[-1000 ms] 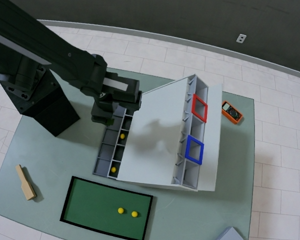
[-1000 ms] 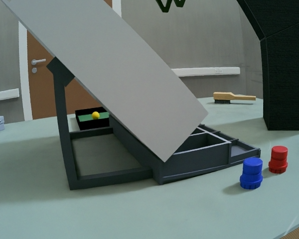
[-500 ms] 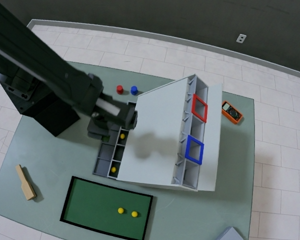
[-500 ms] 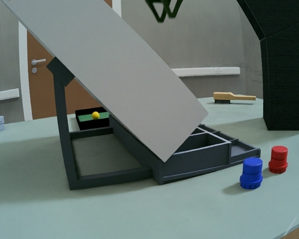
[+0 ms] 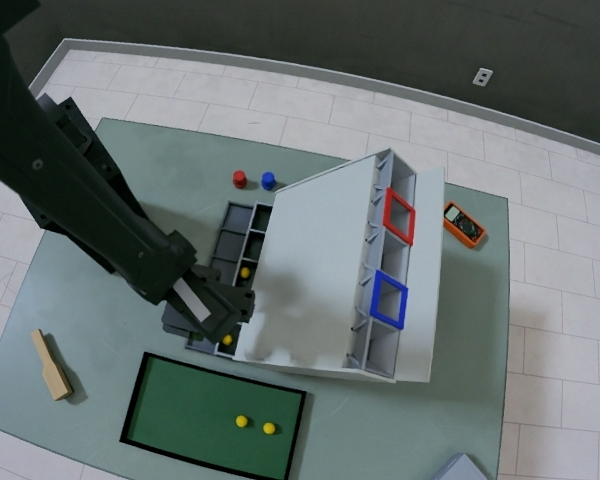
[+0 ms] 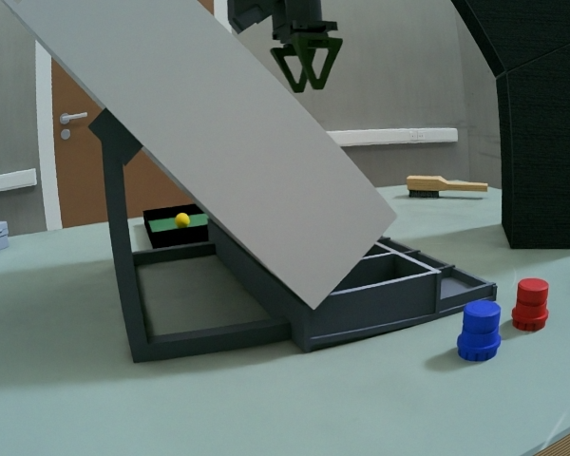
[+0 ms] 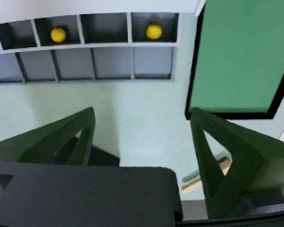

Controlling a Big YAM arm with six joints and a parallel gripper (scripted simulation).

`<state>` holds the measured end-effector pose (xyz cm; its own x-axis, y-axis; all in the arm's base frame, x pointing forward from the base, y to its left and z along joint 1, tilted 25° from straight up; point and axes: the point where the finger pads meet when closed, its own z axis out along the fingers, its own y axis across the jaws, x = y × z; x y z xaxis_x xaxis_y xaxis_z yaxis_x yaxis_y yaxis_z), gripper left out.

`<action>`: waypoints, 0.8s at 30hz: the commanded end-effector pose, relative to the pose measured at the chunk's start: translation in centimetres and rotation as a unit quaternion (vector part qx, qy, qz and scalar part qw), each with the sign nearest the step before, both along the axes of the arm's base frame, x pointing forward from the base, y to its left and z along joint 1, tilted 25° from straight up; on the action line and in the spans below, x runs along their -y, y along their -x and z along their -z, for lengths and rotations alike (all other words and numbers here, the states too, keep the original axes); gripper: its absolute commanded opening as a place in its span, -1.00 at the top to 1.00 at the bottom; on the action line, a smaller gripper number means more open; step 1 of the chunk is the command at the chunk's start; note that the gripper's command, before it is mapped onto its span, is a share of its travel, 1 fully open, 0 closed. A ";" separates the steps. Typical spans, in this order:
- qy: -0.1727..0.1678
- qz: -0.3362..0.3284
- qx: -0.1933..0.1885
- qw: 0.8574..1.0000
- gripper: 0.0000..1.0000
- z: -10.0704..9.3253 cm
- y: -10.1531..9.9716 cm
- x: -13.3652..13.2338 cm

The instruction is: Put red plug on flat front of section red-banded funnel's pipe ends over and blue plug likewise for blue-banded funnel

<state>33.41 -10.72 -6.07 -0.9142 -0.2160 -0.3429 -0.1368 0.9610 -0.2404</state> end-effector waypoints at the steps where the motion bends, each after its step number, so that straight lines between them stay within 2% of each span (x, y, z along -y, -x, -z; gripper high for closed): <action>1: 0.009 -0.011 0.005 1.000 -0.60 0.1 -0.8 1.2; 11: 0.007 -0.002 0.000 1.000 -0.60 0.9 -1.3 3.2; 24: 0.004 0.001 0.000 1.000 -0.60 -1.7 -9.8 11.6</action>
